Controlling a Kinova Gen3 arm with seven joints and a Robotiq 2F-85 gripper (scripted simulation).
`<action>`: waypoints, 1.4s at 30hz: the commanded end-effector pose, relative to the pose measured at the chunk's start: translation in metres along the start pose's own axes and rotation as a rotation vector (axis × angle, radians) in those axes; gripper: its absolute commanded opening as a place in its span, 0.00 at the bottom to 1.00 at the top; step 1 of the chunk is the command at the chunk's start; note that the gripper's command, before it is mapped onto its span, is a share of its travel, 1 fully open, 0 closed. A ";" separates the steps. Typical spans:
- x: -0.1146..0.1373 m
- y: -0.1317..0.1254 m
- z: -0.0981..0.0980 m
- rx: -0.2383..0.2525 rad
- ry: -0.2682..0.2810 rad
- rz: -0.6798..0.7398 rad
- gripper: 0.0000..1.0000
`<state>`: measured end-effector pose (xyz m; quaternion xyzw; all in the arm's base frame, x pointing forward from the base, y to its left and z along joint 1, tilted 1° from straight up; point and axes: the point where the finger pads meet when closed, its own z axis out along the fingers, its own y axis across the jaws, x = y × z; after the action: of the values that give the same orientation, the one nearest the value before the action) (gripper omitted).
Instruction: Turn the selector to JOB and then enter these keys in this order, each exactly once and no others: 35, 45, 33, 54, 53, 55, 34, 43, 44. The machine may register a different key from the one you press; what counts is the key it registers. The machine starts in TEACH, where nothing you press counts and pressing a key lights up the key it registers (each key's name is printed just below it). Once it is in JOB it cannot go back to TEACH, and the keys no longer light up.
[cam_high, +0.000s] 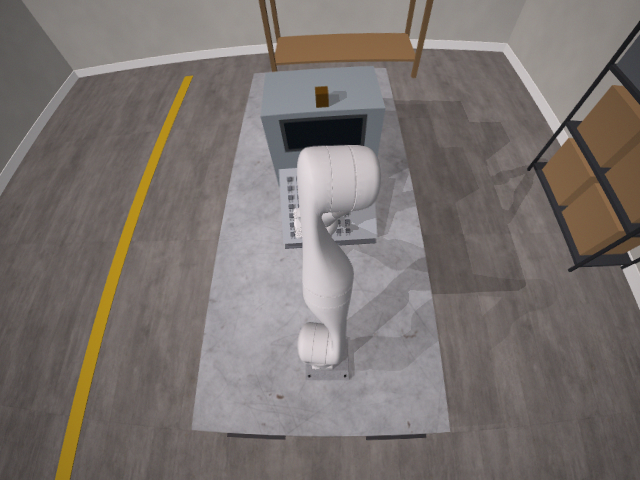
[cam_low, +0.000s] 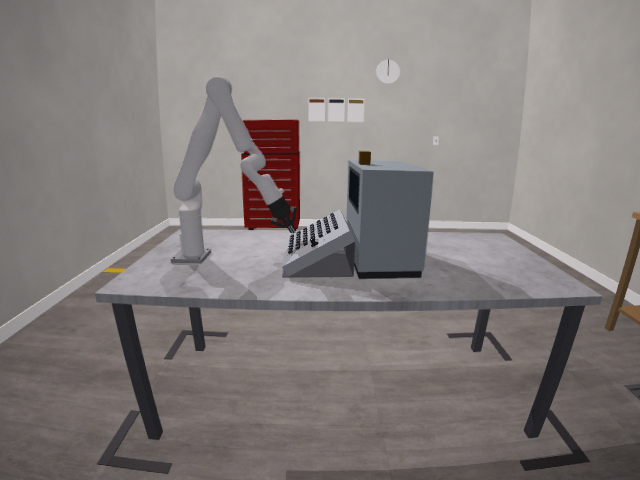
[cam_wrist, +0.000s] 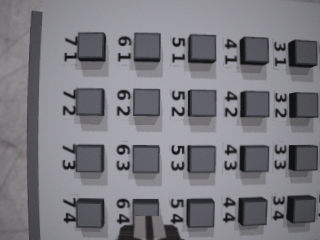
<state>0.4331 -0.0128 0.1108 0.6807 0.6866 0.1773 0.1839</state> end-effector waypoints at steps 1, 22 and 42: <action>0.000 0.000 0.001 0.000 -0.004 0.002 0.10; 0.000 0.001 0.022 -0.002 -0.003 0.002 0.10; 0.000 0.001 0.022 -0.002 -0.003 0.002 0.10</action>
<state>0.4416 -0.0125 0.0917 0.6829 0.6852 0.1750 0.1828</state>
